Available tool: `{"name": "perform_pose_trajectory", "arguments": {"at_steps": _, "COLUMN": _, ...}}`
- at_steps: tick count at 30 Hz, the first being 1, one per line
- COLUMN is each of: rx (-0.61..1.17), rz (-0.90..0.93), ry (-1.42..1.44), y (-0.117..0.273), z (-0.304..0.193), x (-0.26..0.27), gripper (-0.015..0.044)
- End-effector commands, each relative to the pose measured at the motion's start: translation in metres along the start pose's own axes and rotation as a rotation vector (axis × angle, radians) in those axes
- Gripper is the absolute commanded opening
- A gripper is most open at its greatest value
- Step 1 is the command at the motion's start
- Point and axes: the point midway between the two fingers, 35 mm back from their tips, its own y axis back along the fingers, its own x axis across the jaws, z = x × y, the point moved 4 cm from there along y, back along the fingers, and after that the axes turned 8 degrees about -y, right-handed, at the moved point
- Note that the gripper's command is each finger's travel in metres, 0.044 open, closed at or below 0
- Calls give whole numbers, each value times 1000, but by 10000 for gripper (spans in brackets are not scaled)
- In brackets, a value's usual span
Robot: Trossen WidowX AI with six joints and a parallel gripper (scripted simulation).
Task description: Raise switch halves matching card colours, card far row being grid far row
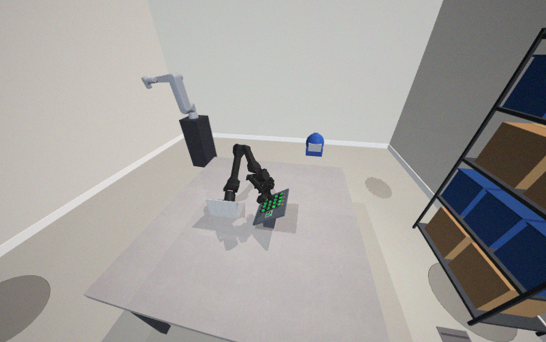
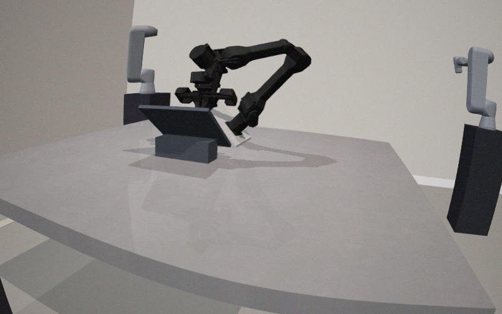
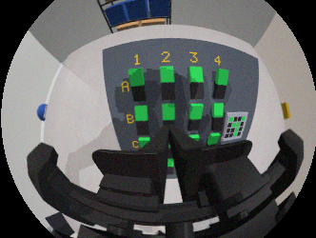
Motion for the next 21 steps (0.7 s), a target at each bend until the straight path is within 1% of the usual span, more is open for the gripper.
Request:
{"name": "perform_pose_trajectory", "arguments": {"at_steps": 1, "rx": 1, "rz": -4, "ry": -3, "y": -1, "z": 0, "x": -1, "gripper": 0}}
{"name": "perform_pose_trajectory", "arguments": {"at_steps": 17, "rx": 1, "rz": -4, "ry": -3, "y": -3, "z": 0, "x": -1, "gripper": 0}}
{"name": "perform_pose_trajectory", "arguments": {"at_steps": 19, "rx": 4, "rz": -5, "ry": 1, "y": 6, "z": 1, "x": -1, "gripper": 0}}
{"name": "perform_pose_trajectory", "arguments": {"at_steps": 21, "rx": 16, "rz": -13, "ry": -1, "y": 29, "z": 3, "x": -3, "gripper": 0}}
